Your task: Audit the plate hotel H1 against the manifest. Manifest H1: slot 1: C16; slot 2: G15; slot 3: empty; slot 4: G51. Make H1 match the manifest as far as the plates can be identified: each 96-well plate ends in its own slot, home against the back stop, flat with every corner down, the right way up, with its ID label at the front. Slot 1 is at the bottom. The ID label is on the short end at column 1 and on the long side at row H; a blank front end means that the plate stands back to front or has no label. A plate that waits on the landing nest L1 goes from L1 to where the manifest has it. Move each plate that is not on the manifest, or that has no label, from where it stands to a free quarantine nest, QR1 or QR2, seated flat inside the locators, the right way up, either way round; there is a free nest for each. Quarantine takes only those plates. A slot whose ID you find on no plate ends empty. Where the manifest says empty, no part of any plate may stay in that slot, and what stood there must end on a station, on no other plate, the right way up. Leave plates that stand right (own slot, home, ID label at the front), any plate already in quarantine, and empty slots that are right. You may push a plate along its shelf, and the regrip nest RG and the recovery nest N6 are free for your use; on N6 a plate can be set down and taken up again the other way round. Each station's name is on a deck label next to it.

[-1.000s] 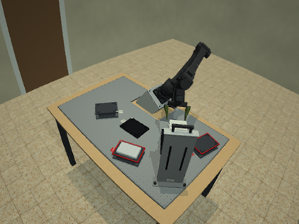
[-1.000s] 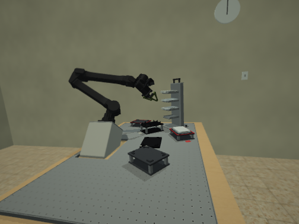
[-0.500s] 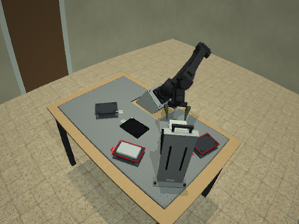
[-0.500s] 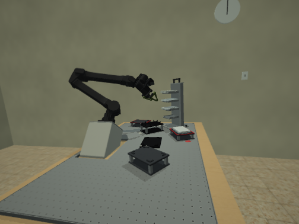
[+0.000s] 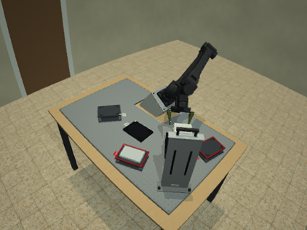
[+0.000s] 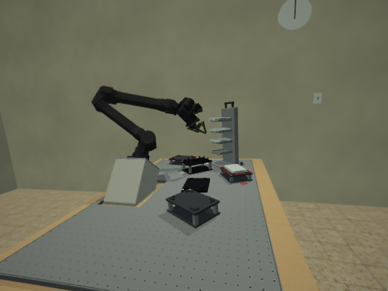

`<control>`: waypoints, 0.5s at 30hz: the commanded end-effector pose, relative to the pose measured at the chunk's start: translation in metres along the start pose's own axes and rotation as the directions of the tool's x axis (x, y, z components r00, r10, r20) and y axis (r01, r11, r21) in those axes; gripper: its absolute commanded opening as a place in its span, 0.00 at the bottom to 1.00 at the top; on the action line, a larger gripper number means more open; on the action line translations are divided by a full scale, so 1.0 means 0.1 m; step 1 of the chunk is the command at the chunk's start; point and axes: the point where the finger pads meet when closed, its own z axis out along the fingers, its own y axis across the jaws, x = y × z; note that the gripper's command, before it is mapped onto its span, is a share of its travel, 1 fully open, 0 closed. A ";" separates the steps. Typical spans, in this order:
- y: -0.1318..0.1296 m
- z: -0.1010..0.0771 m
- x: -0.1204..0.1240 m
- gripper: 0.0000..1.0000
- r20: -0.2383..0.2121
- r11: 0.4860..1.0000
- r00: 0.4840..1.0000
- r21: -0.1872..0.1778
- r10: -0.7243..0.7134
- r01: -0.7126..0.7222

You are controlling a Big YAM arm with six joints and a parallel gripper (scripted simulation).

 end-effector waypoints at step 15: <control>0.13 0.03 -0.39 1.00 0.056 0.999 0.998 -0.015 -0.037 0.038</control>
